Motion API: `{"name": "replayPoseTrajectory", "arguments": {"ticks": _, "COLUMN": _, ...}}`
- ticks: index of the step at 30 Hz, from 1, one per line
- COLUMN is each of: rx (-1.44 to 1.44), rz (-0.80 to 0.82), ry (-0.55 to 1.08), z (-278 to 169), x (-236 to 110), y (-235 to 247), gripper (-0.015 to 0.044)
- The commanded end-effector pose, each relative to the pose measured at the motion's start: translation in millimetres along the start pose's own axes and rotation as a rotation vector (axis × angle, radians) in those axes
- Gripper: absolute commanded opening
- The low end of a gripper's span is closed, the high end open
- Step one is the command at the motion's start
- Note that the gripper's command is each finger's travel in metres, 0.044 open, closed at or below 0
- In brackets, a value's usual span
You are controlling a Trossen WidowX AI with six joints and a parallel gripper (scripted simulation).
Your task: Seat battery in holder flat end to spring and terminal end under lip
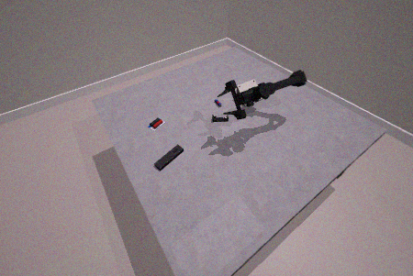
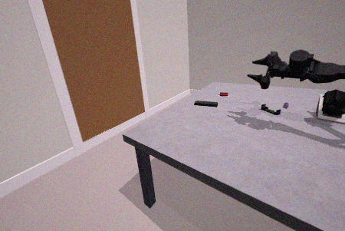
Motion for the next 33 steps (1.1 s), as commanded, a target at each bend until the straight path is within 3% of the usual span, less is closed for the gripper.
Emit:
{"name": "replayPoseTrajectory", "arguments": {"ticks": 1, "rx": 0.004, "rz": -0.003, "ry": 0.014, "z": -1.9, "x": 1.6, "y": -1.2, "gripper": 0.0374}}
{"name": "replayPoseTrajectory", "arguments": {"ticks": 7, "rx": 0.190, "rz": -0.138, "ry": 0.432, "z": -62.2, "x": 36.4, "y": -44.2, "gripper": 0.0232}}
{"name": "replayPoseTrajectory", "arguments": {"ticks": 14, "rx": 0.572, "rz": -0.365, "ry": 0.926, "z": -140.1, "x": 39.7, "y": -100.9, "gripper": 0.0232}}
{"name": "replayPoseTrajectory", "arguments": {"ticks": 24, "rx": 1.354, "rz": -0.764, "ry": 1.529, "z": -227.3, "x": -11.0, "y": -156.0, "gripper": 0.0232}}
{"name": "replayPoseTrajectory", "arguments": {"ticks": 28, "rx": 1.640, "rz": -0.898, "ry": 1.665, "z": -243.8, "x": -28.5, "y": -165.2, "gripper": 0.0232}}
{"name": "replayPoseTrajectory", "arguments": {"ticks": 33, "rx": 1.708, "rz": -0.931, "ry": 1.692, "z": -247.0, "x": -32.1, "y": -167.0, "gripper": 0.0232}}
Point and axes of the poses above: the point midway between the two fingers, 35 mm back from their tips, its own x axis out along the fingers, its own y axis across the jaws, z = x × y, the point moved 9 cm from there along -x, back along the fingers, and after that the axes turned 7 degrees about x, right-handed, at the moved point
